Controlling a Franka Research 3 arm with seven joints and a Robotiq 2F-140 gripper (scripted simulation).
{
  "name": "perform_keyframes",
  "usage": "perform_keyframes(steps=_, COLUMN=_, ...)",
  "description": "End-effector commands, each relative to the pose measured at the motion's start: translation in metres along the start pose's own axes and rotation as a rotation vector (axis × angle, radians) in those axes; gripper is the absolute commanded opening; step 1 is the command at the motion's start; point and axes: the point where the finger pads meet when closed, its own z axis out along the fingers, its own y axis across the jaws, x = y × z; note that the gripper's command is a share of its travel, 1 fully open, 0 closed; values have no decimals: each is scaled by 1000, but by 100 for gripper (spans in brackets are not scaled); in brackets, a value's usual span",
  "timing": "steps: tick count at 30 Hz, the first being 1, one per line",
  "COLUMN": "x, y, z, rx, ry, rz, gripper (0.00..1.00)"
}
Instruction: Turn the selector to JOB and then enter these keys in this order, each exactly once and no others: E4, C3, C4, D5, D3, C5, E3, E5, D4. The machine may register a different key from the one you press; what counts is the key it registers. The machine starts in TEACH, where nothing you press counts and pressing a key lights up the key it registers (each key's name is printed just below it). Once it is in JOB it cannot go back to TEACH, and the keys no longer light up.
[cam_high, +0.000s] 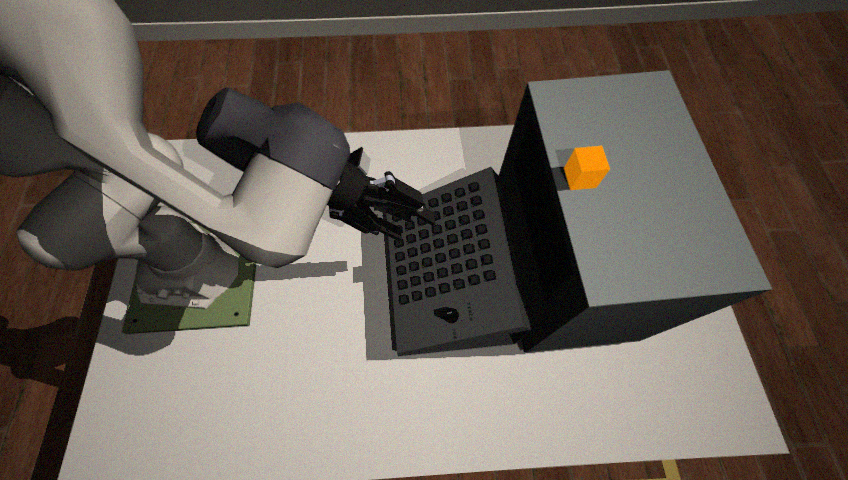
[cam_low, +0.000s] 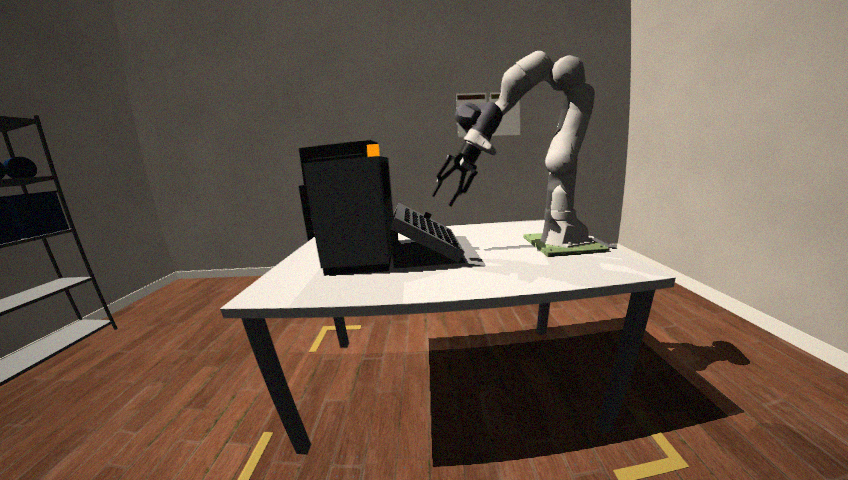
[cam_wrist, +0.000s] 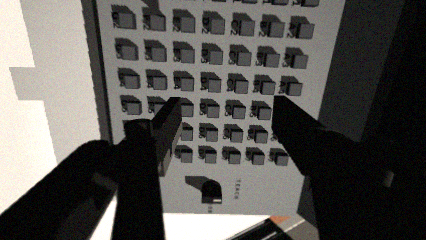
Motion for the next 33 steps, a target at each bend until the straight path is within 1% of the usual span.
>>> perform_keyframes(steps=1, x=2, y=-5, z=-1, rx=36, ry=-7, rz=69, gripper=10)
perform_keyframes(steps=27, x=2, y=-5, z=0, rx=36, ry=-7, rz=69, gripper=10)
perform_keyframes(steps=30, x=2, y=-6, z=14, rx=36, ry=-7, rz=69, gripper=10)
perform_keyframes(steps=33, x=2, y=-7, z=39, rx=36, ry=-7, rz=69, gripper=10)
